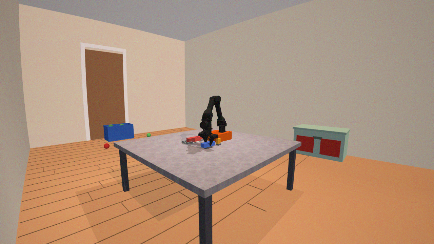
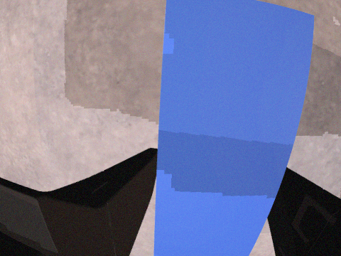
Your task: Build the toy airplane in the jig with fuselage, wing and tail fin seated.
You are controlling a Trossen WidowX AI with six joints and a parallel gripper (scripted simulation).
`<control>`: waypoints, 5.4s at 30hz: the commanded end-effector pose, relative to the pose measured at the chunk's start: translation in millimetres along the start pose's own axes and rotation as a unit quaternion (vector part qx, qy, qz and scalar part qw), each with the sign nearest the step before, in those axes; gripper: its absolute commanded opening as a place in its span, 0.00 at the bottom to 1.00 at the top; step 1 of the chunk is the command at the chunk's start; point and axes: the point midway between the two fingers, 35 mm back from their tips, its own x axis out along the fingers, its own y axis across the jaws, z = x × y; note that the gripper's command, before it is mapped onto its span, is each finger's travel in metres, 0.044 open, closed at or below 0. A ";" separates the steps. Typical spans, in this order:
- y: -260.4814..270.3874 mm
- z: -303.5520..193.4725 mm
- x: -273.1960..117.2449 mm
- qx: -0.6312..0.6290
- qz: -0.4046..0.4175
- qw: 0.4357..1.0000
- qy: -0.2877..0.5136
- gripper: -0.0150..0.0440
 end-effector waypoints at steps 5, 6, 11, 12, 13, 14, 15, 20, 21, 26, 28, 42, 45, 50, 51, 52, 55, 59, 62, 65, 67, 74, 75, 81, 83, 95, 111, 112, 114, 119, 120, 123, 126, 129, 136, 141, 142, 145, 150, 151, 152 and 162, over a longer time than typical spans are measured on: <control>-0.8 0.2 0.7 -0.001 -0.002 1.000 -0.001 0.52; -0.8 0.2 0.7 -0.001 -0.002 1.000 -0.001 0.51; -0.1 0.6 -3.0 0.000 -0.002 1.000 -0.001 0.29; 0.2 0.8 -5.2 0.000 -0.003 1.000 0.000 0.25; 0.7 1.1 -7.8 0.000 -0.003 1.000 0.000 0.25; 1.1 1.3 -10.6 0.000 -0.003 1.000 0.000 0.25; 1.5 1.5 -13.1 0.000 -0.003 1.000 0.000 0.25; 2.4 3.1 -25.6 0.001 -0.003 1.000 0.000 0.25; 2.6 3.5 -28.7 0.001 -0.003 1.000 0.000 0.25; 3.0 5.0 -44.4 0.000 -0.003 1.000 0.000 0.25; 3.1 5.4 -50.7 0.000 -0.003 1.000 0.000 0.25; 2.1 4.6 -95.7 0.000 -0.002 1.000 -0.001 0.25; 1.6 3.6 -105.5 0.000 -0.002 1.000 -0.001 0.25; 0.4 1.3 -121.8 -0.001 -0.002 1.000 -0.001 0.25; 0.1 0.8 -124.5 -0.001 -0.002 1.000 -0.001 0.25; 0.0 0.5 -126.1 -0.001 -0.002 1.000 -0.001 0.25; -2.3 0.7 -126.4 -0.006 -0.002 1.000 -0.001 0.25; -14.8 1.8 -124.8 -0.036 -0.002 0.999 -0.001 0.25; -24.6 2.3 -123.7 -0.060 -0.002 0.998 0.000 0.25; -34.4 2.5 -122.5 -0.084 -0.003 0.996 0.000 0.25; -40.9 2.4 -121.7 -0.100 -0.003 0.995 0.000 0.25; -63.3 1.3 -118.8 -0.154 -0.003 0.988 0.000 0.25; -66.6 1.0 -118.4 -0.162 -0.004 0.987 0.000 0.25; -85.6 -1.4 -116.1 -0.205 -0.005 0.979 -0.001 0.25; -91.9 -2.5 -115.2 -0.219 -0.006 0.976 -0.001 0.25; -129.7 -12.2 -109.6 -0.318 -0.006 0.948 0.001 0.25; -177.0 -32.8 -101.6 -0.448 -0.007 0.894 0.004 0.25; -179.7 -34.3 -101.1 -0.456 -0.007 0.890 0.004 0.25; -185.3 -37.6 -100.0 -0.472 -0.007 0.882 0.004 0.25; -198.9 -46.3 -97.3 -0.512 -0.007 0.859 0.005 0.25; -201.6 -48.1 -96.8 -0.520 -0.007 0.854 0.006 0.25; -209.3 -53.7 -95.1 -0.543 -0.007 0.840 0.006 0.25; -217.1 -59.8 -93.3 -0.567 -0.007 0.824 0.007 0.25; -224.5 -66.1 -91.6 -0.591 -0.007 0.807 0.007 0.25; -240.7 -81.7 -87.3 -0.644 -0.007 0.765 0.009 0.25; -251.2 -93.5 -84.2 -0.680 -0.007 0.733 0.010 0.25; -253.2 -95.9 -83.6 -0.687 -0.007 0.727 0.010 0.25; -257.6 -101.4 -82.1 -0.703 -0.007 0.711 0.011 0.25; -257.8 -101.7 -82.0 -0.704 -0.007 0.710 0.011 0.43; -257.8 -101.7 -82.0 -0.704 -0.007 0.710 0.011 0.48; -257.8 -101.7 -82.0 -0.704 -0.007 0.710 0.011 0.52; -257.8 -101.7 -82.0 -0.704 -0.007 0.710 0.011 0.58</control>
